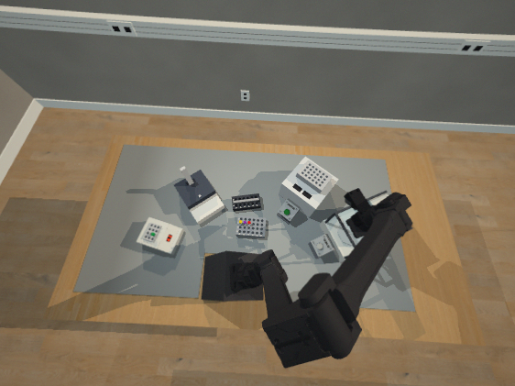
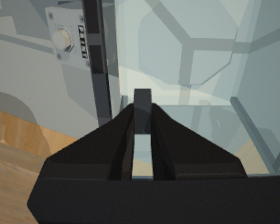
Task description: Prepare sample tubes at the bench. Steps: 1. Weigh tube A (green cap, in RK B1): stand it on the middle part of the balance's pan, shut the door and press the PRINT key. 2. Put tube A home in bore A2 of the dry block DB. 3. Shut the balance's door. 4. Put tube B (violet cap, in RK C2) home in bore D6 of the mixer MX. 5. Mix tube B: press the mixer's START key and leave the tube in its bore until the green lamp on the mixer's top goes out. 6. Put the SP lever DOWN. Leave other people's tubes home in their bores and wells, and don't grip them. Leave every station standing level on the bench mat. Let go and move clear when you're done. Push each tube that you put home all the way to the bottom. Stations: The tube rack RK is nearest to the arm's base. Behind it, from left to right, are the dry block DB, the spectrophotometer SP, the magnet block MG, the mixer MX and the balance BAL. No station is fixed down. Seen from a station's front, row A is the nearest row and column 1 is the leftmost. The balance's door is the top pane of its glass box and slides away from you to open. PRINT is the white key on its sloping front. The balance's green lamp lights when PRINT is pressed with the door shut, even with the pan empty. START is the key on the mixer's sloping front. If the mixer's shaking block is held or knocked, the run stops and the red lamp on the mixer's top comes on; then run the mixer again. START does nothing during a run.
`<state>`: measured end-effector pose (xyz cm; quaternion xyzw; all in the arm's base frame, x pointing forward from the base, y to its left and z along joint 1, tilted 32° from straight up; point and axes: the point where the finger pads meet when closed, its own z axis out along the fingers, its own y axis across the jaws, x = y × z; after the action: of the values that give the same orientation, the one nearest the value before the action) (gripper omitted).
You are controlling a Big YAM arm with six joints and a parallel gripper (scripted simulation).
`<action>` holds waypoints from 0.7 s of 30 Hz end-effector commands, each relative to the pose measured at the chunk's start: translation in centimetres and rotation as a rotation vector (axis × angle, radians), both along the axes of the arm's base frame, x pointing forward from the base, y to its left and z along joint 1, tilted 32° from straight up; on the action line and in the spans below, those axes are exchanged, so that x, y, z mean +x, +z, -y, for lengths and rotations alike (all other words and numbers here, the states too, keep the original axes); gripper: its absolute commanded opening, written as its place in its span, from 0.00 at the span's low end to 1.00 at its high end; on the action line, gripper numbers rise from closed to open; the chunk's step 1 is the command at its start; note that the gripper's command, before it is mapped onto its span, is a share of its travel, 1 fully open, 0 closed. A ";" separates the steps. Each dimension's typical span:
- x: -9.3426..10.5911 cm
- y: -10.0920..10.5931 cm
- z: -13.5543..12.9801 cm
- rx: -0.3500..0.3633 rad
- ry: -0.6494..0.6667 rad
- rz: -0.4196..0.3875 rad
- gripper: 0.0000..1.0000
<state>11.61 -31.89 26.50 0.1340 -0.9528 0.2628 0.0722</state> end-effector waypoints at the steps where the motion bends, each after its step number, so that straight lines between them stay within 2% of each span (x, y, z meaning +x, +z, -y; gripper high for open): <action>1: 0.3 0.7 -0.4 -0.029 0.003 0.018 0.06; 9: 0.0 0.3 -1.1 -0.027 0.002 0.017 0.06; 10: 0.0 1.1 -0.4 -0.032 0.000 0.017 0.06; 21: 0.0 1.1 -0.4 -0.032 0.000 0.017 0.06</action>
<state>11.37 -31.20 26.09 0.1338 -0.9524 0.2643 0.0721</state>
